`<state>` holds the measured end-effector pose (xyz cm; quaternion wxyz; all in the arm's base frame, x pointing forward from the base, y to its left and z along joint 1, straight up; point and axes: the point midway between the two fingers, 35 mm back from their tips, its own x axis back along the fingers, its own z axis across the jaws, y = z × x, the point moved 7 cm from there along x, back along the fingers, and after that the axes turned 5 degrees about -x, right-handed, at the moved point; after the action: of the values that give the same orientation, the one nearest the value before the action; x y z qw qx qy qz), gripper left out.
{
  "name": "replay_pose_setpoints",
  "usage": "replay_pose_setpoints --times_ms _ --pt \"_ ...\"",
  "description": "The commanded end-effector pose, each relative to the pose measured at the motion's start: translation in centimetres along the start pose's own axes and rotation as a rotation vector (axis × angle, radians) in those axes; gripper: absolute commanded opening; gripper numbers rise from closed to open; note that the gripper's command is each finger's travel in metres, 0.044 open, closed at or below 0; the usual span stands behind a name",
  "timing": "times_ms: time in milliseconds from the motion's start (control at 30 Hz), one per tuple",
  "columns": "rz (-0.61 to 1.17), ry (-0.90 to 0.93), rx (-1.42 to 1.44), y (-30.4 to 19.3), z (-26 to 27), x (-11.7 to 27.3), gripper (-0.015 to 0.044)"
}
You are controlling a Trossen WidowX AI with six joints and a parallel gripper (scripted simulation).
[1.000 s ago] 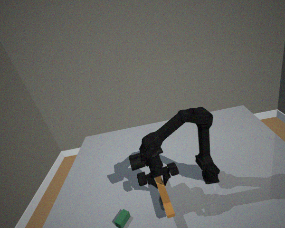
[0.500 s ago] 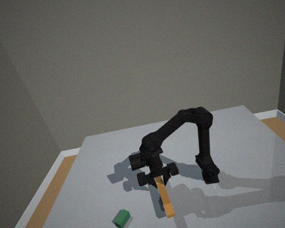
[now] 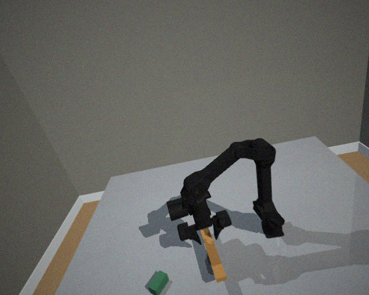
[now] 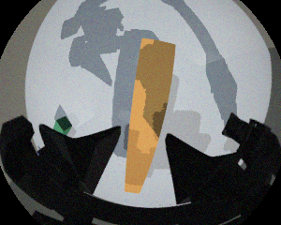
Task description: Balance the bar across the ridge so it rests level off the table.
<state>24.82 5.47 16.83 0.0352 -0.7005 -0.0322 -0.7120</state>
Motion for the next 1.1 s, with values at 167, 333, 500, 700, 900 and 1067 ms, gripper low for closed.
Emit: replay_pose_setpoints --times_ms 167,333,500,700,900,1067 --pt "0.000 0.000 0.000 0.0 0.0 0.0 0.0440" --pt "0.000 0.000 0.000 -0.1 0.5 4.4 0.0440" --pt "0.000 0.000 0.000 0.0 0.0 9.8 0.0440" --pt "0.000 0.000 0.000 0.0 0.0 10.0 0.0440" --pt "0.000 0.000 0.000 0.0 0.0 10.0 0.0440" --pt "0.000 0.000 0.000 0.0 0.0 10.0 0.0440"
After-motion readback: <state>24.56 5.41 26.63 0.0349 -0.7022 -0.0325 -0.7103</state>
